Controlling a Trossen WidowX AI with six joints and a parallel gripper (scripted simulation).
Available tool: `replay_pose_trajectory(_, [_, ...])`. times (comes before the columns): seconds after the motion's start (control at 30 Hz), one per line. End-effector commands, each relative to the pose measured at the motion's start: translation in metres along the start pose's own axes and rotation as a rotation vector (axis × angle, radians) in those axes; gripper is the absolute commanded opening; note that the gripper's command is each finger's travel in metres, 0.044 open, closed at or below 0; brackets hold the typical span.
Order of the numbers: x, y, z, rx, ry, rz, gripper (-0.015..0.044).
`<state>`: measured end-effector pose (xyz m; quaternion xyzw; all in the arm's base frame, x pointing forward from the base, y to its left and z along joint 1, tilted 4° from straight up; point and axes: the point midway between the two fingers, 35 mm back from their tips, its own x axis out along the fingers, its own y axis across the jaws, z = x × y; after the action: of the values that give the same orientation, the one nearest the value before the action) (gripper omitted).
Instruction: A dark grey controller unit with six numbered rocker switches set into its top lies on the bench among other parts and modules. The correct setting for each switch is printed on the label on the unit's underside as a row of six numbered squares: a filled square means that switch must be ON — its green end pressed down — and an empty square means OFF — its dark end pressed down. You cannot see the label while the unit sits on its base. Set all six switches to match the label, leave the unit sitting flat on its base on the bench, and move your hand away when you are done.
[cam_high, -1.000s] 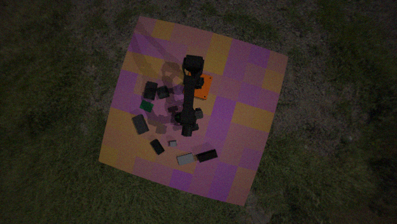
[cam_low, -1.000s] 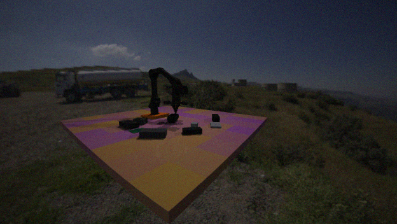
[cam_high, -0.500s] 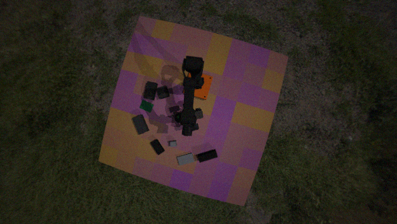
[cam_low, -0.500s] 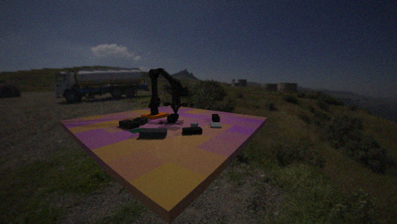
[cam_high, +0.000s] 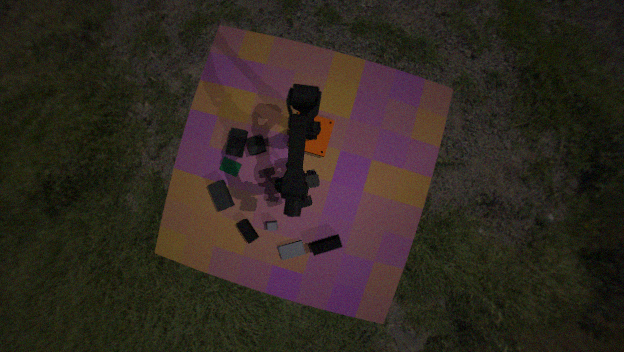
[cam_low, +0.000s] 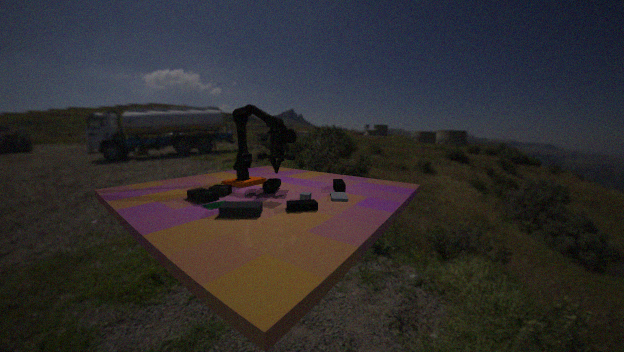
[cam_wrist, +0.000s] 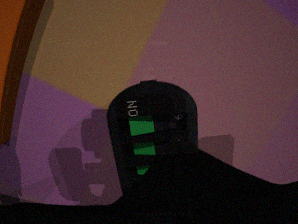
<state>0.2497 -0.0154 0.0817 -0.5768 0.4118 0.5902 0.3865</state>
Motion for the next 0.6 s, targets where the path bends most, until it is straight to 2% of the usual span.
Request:
replay_pose_trajectory(0.0, [-0.006, 0.002, 0.001, -0.004, -0.004, 0.003, 0.0000])
replay_pose_trajectory(0.17, [-0.006, 0.002, -0.018, -0.003, -0.003, 0.003, 0.0000])
replay_pose_trajectory(0.57, [0.008, 0.002, -0.019, -0.003, -0.002, 0.003, 0.0000])
